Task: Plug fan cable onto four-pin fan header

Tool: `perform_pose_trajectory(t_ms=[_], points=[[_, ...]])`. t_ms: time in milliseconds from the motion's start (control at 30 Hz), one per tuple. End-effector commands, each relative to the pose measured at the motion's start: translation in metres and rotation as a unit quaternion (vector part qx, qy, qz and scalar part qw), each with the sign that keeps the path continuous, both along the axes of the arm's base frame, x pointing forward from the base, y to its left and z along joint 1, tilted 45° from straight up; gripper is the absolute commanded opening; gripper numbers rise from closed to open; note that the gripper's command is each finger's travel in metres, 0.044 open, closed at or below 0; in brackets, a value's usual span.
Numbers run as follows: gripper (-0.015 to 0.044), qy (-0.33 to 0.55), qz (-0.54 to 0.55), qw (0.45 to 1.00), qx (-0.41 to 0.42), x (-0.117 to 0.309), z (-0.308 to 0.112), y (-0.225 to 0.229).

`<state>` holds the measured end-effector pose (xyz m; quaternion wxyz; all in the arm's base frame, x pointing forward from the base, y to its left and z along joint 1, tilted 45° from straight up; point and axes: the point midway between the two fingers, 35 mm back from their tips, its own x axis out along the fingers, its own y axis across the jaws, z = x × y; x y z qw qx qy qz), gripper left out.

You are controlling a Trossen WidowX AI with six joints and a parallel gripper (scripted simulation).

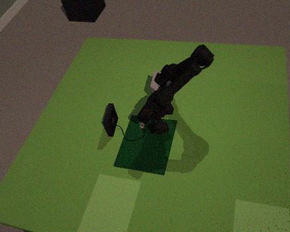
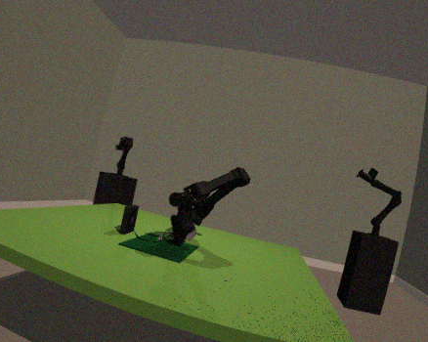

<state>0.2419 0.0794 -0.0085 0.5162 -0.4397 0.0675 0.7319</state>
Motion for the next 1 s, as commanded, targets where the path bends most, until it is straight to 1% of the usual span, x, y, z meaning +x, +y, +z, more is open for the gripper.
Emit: perform_pose_trajectory(t_ms=[0, 567, 667, 800, 967], points=[[0.044, 0.005, -0.002, 1.0, 0.003, -0.002, -0.002, 0.002], [0.0, 0.0, 0.0, 1.0, 0.0, 0.0, 0.0, 0.0], [0.0, 0.001, 0.0, 1.0, 0.0, 0.0, 0.001, -0.002], [0.0, 0.005, -0.002, 1.0, 0.001, 0.004, 0.033, -0.033], [0.0, 0.007, -0.004, 1.0, 0.001, 0.005, 0.033, -0.035]])
